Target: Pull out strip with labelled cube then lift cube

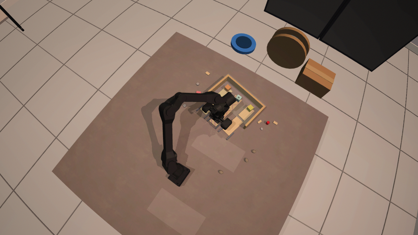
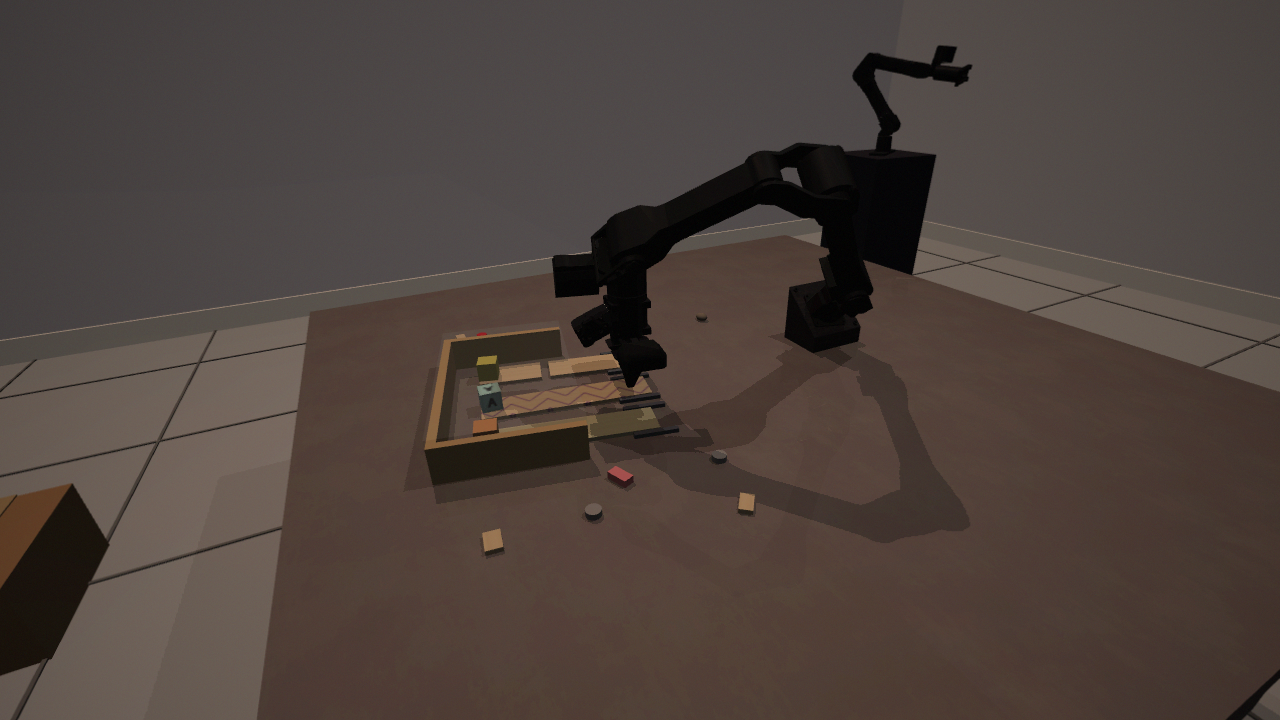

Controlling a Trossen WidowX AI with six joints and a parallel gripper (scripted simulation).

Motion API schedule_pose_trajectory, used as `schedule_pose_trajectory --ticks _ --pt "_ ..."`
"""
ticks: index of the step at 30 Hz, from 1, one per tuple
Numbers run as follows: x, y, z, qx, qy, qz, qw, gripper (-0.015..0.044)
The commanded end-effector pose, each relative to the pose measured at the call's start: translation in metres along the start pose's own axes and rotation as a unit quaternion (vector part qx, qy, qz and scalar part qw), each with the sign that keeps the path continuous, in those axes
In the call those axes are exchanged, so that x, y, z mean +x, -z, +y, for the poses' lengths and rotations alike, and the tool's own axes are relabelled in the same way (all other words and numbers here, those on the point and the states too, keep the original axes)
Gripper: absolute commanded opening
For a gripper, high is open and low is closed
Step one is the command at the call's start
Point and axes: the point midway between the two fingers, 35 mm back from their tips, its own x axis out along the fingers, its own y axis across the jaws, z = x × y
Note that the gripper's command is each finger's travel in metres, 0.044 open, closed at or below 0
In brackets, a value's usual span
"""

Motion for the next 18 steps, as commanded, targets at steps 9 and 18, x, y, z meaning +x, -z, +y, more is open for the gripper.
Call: schedule_pose_trajectory --ticks 9,18 --pt "0.0021 -0.0003 0.0003 0.001 -0.002 0.0 1.0 0.0" --pt "0.003 -0.0007 0.0003 0.001 -0.002 0.0 1.0 0.0"
